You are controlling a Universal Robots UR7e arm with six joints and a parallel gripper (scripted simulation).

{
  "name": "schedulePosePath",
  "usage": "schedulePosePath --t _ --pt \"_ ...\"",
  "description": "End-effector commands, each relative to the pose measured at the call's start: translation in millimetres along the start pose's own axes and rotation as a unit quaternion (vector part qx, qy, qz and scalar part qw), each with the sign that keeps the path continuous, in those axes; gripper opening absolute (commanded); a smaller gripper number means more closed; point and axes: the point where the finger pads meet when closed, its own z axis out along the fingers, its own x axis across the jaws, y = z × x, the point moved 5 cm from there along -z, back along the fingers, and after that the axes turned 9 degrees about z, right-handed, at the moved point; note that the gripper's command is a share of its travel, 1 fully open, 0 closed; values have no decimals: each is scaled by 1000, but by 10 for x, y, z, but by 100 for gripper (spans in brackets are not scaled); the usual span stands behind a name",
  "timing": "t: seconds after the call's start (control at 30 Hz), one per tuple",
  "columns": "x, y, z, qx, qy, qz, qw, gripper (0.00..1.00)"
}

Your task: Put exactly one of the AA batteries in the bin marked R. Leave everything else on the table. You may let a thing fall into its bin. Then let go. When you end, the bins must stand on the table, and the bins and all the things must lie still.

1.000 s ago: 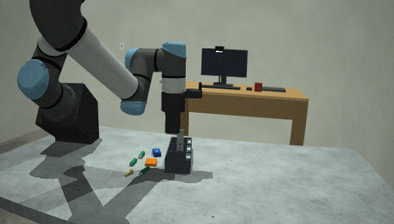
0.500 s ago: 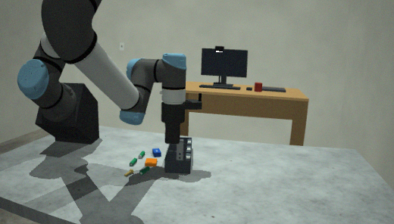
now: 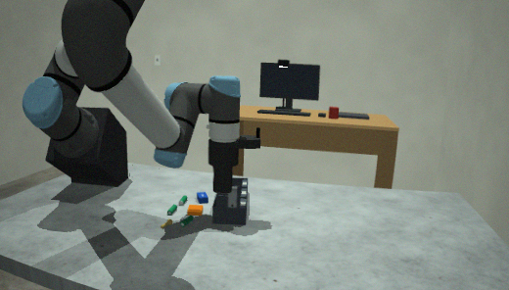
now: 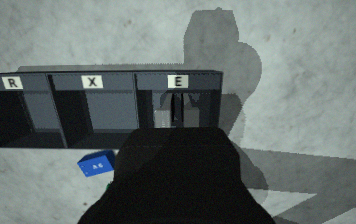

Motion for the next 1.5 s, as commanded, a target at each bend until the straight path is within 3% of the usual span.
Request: schedulePosePath --t 0.0,1.27,1.47 --pt "1 -3 -4 1 0 0 1000 31" --pt "1 -3 -4 1 0 0 1000 31" --pt "1 -3 -82 1 0 0 1000 31"
